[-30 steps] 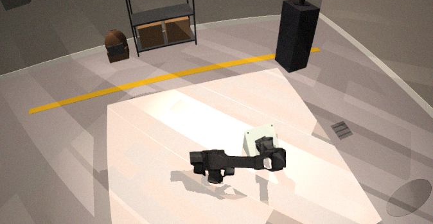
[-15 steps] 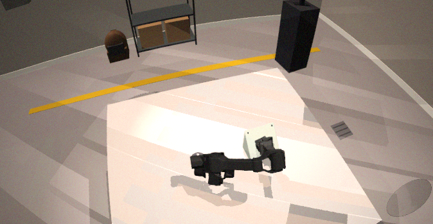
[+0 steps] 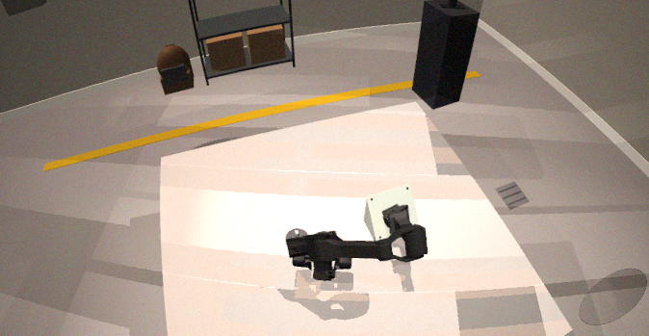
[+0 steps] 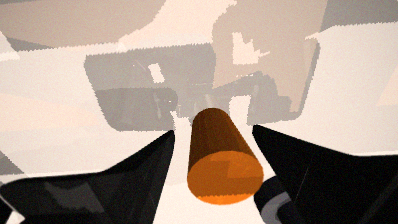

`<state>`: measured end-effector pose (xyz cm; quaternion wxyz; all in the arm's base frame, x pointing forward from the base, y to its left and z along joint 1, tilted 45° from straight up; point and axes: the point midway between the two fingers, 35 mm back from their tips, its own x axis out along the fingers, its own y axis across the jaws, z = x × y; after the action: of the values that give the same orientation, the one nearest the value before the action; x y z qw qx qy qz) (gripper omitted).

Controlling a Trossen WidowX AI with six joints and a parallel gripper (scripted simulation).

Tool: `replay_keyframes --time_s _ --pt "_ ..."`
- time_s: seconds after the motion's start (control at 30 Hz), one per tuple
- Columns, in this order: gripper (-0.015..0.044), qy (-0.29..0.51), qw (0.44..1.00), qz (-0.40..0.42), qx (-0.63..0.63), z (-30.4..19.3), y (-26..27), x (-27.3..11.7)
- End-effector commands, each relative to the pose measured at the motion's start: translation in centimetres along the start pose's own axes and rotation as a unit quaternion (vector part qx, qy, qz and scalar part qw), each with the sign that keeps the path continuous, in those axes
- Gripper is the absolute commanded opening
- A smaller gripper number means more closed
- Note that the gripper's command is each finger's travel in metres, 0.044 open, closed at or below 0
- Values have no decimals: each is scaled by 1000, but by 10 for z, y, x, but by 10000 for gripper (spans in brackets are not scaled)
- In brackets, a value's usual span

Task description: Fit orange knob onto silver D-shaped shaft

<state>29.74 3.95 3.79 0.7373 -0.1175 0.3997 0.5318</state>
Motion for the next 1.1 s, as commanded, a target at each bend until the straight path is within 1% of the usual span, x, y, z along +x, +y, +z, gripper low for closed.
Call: replay_keyframes --time_s 0.0,0.13,0.33,0.5,1.07 --pt "282 -2 1000 1 2 1 0 1" --pt "177 -2 1000 1 2 1 0 1" --pt "138 -2 1000 1 2 1 0 1" --pt "6 -1 1000 0 2 0 -2 -6" --pt "0 5 1000 -3 3 0 -11 -58"
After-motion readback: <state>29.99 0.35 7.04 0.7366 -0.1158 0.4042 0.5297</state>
